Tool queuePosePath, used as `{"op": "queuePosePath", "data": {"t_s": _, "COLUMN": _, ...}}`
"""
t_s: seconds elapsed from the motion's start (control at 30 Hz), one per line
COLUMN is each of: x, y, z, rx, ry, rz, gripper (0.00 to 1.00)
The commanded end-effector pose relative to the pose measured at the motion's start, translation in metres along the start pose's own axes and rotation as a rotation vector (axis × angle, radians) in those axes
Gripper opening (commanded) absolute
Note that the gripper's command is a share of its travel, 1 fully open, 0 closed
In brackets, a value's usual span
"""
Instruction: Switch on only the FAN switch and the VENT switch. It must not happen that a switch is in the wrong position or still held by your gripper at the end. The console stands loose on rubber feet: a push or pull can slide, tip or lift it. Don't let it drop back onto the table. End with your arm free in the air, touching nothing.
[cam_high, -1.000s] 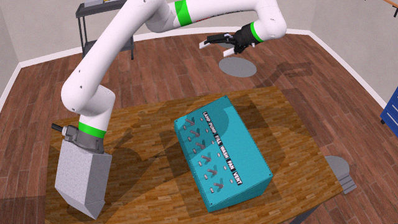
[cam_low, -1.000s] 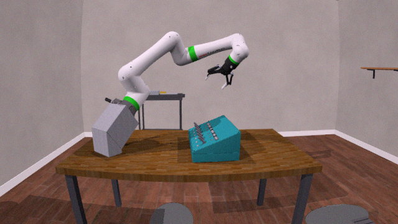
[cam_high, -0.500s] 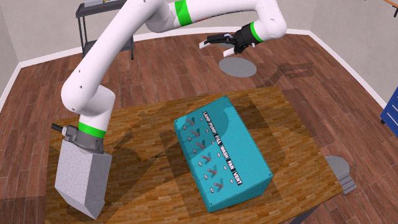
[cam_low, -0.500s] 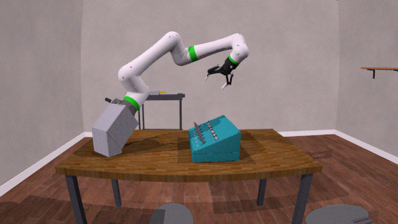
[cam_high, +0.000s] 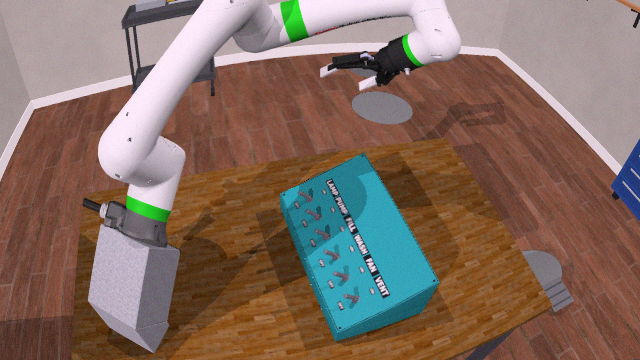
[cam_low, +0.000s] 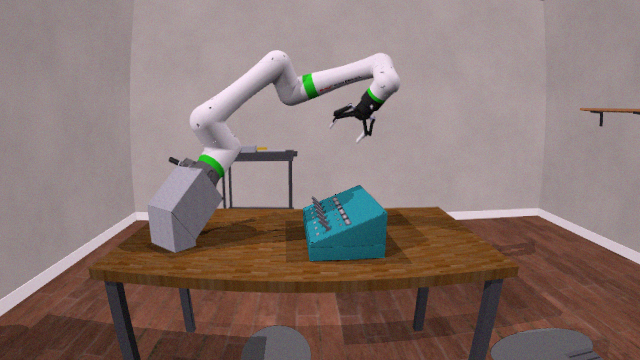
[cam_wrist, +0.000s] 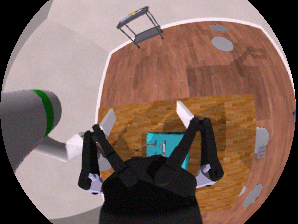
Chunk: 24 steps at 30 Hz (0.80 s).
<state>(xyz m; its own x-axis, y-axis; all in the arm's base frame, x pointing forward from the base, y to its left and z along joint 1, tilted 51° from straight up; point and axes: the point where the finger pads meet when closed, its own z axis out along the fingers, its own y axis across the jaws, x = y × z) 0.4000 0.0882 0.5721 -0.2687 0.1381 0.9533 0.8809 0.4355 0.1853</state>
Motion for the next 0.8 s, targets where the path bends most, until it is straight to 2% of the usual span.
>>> {"op": "queuePosePath", "data": {"t_s": 0.0, "x": 0.0005, "y": -0.0008, "z": -0.0006, "rx": 0.0, "ry": 0.0, "rz": 0.0, "gripper": 1.0}}
{"op": "queuePosePath", "data": {"t_s": 0.77, "x": 0.0061, "y": -0.0101, "z": -0.0062, "rx": 0.0, "ry": 0.0, "rz": 0.0, "gripper": 1.0}}
